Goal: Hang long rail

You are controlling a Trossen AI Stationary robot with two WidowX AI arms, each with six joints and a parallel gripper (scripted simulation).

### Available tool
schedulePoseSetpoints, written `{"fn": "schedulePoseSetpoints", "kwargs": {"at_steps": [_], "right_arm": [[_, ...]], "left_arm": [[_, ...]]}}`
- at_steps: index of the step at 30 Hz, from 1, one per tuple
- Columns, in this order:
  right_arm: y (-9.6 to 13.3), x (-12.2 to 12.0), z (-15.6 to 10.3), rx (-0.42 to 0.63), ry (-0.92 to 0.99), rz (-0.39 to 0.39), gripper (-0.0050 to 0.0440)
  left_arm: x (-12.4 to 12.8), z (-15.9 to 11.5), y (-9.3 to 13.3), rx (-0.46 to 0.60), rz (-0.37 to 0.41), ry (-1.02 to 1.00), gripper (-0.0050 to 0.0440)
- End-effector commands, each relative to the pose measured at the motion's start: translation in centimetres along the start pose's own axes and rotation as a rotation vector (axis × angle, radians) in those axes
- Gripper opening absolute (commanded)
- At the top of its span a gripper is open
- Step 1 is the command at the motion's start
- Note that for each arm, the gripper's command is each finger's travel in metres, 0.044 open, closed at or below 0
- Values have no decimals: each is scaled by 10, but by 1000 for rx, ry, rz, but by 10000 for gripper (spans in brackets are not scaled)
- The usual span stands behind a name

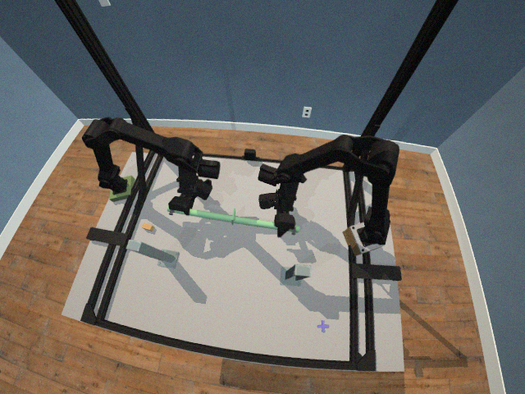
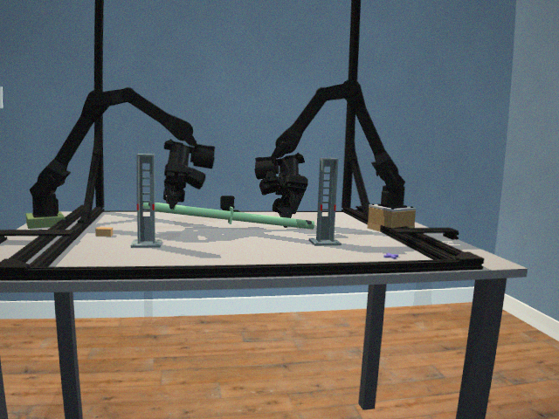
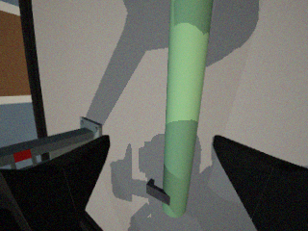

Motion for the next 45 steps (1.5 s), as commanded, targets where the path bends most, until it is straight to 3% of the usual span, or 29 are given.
{"fn": "schedulePoseSetpoints", "kwargs": {"at_steps": [1,16,24,35,43,45], "right_arm": [[1,-1,0,-1,0,-6,0],[1,-1,0,-1,0,-6,0],[1,-1,0,-1,0,-6,0],[1,-1,0,-1,0,-6,0],[1,-1,0,-4,-1,-7,0],[1,-1,0,-4,-1,-7,0]], "left_arm": [[-8,-2,-1,11,-41,5,440],[-8,-2,0,11,-41,5,440],[-5,-1,47,14,-47,1,440],[-5,-1,49,14,-47,1,440],[12,6,33,100,-176,3,248],[12,6,33,100,-176,3,248]]}}
Point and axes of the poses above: on each arm, the point midway between the two fingers, 35 mm back from their tips, its own y axis back along the fingers, its own x axis across the jaws, z = x × y, the point moved 8 cm from there along y, back along the fingers, and after that the axes turned 14 degrees about y, right-handed, at the moved point
